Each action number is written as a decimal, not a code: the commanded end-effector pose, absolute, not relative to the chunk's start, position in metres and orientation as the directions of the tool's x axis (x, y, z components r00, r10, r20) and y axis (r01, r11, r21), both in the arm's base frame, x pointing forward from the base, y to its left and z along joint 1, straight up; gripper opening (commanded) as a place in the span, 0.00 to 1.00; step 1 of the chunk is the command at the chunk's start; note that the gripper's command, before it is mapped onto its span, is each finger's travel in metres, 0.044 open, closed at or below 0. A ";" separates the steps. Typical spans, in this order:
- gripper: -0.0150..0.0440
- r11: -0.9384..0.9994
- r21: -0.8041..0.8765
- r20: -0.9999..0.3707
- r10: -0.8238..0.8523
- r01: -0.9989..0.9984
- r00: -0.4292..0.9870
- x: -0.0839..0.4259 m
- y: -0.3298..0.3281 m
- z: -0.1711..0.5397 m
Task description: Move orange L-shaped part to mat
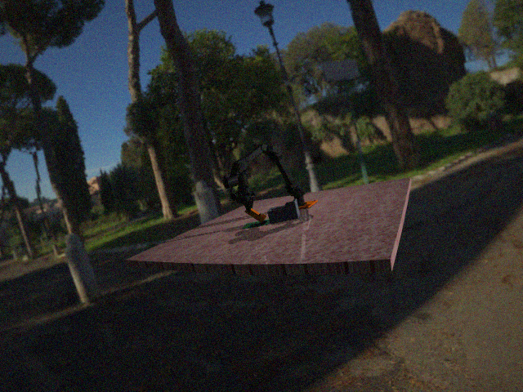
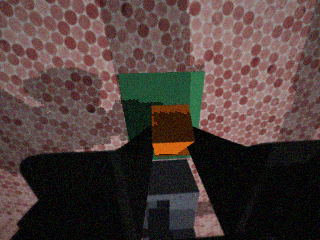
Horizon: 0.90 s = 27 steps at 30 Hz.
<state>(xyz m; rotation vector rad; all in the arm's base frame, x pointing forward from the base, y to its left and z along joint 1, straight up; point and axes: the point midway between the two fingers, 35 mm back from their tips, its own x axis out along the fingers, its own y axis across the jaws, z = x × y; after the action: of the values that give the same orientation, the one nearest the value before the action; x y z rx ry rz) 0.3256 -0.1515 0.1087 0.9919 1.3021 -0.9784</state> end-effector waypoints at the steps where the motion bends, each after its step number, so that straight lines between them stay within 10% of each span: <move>1: 0.25 0.294 0.028 -0.999 -0.010 0.956 0.032 0.326 -0.151 0.108; 18: 0.92 0.292 0.026 -0.999 -0.011 0.956 0.031 0.328 -0.153 0.144; 27: 0.93 0.294 0.028 -0.999 -0.010 0.956 0.032 0.323 -0.150 0.197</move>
<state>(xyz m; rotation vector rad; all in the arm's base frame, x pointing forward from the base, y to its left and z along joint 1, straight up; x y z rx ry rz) 0.3247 -0.1512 0.1928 0.9922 1.2894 -0.9747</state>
